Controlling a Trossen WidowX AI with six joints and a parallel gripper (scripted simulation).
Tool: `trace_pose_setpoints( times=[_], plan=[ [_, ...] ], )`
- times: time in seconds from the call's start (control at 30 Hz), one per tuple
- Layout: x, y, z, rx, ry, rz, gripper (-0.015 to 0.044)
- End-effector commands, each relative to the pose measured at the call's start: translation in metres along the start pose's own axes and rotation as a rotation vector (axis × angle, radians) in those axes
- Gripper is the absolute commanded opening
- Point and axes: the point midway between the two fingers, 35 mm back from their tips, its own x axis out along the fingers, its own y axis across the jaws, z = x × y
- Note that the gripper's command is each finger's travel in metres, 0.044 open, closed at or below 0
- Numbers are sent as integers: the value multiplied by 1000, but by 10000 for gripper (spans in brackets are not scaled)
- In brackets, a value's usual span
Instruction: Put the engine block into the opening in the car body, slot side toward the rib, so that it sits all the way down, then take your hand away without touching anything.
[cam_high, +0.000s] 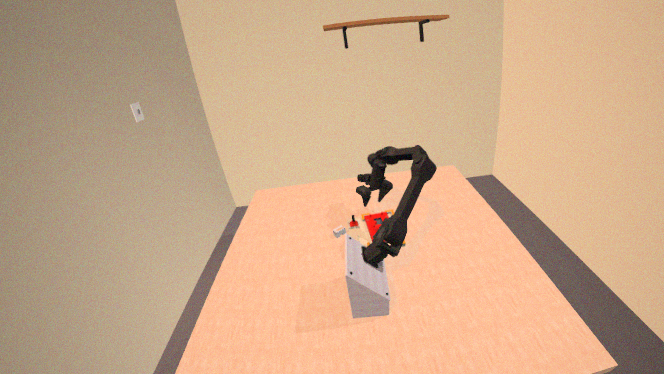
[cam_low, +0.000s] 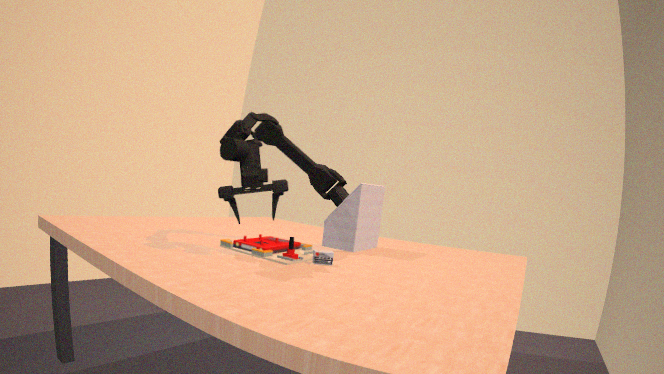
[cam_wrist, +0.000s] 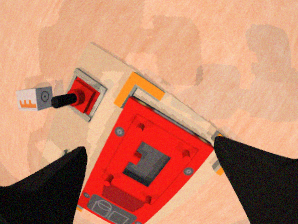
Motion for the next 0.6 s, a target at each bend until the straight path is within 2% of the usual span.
trace_pose_setpoints(
  times=[0.0, 0.27, 0.57],
  plan=[
    [10, 62, 25, 2, 50, -41, 440],
    [32, 181, 37, 20, 110, -198, 440],
    [36, 187, 34, 22, 112, -216, 440]
  ],
)
